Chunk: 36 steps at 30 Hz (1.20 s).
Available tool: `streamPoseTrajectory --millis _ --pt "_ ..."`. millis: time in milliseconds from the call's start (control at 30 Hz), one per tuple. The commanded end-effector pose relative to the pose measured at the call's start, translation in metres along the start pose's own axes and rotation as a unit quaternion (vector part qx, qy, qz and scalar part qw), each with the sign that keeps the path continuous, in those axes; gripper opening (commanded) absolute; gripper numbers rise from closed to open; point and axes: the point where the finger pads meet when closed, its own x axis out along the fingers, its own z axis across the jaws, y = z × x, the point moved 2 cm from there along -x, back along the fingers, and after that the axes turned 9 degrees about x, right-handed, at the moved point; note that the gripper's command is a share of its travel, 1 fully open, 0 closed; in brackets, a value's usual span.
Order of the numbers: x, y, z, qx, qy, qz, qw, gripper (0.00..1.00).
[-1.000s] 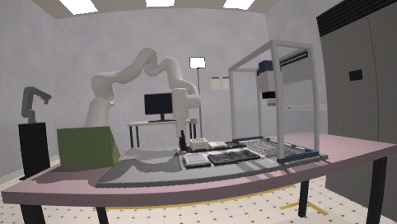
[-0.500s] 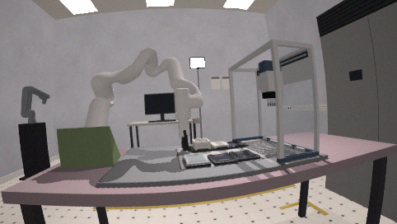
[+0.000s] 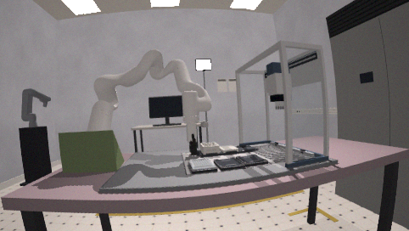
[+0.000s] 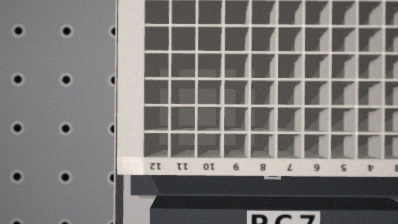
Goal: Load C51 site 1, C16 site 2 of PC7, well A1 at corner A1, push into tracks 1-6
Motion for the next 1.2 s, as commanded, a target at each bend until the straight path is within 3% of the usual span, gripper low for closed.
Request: streamPoseTrajectory --millis 0,1167 --pt "-0.001 0.005 -0.001 0.000 0.000 0.001 1.000 0.82" --pt "-0.001 0.036 -0.006 0.000 0.000 0.001 1.000 0.82"
